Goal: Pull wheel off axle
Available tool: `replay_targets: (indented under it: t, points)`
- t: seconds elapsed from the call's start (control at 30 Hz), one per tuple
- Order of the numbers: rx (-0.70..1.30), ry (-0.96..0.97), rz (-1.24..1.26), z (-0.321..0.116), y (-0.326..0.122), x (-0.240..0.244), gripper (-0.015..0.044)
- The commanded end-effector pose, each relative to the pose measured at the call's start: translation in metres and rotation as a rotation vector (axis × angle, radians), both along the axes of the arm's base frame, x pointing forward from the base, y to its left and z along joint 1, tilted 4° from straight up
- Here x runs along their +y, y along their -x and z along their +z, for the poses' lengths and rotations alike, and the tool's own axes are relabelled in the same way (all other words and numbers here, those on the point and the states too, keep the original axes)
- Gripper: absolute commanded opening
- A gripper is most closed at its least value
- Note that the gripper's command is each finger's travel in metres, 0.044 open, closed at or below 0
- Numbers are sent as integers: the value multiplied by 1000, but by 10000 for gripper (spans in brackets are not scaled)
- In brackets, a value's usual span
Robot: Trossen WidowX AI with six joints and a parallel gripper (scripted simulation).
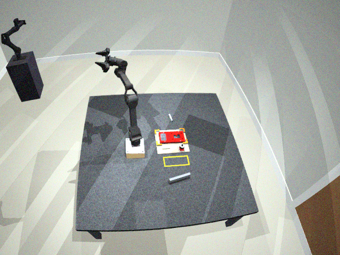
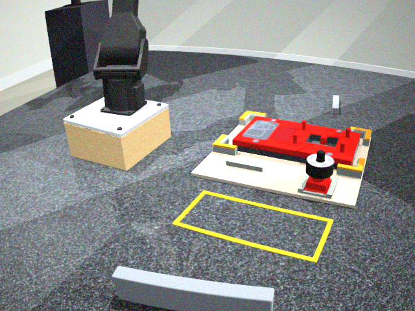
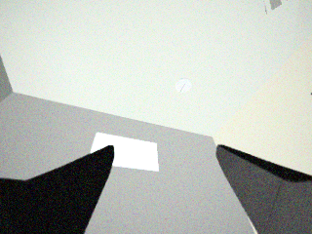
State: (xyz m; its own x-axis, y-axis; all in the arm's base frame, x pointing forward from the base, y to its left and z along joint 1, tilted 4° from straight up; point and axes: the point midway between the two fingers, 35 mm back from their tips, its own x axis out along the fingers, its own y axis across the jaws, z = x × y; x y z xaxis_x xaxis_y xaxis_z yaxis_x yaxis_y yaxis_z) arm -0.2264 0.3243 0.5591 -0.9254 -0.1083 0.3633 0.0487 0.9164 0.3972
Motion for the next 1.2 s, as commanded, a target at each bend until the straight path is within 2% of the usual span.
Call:
replay_targets:
  t: [0.0, 0.1, 0.3, 0.7, 0.97, 1.17]
  points:
    - [0, 9, -2, 0, -1, 1, 374]
    - [6, 131, -25, -1, -15, 18, 300]
    - [52, 443, -84, -5, -56, 58, 300]
    - [198, 930, -173, -21, -140, 104, 300]
    - [397, 1272, -206, -41, -206, 133, 300]
    - [497, 1380, -225, -48, -238, 136, 300]
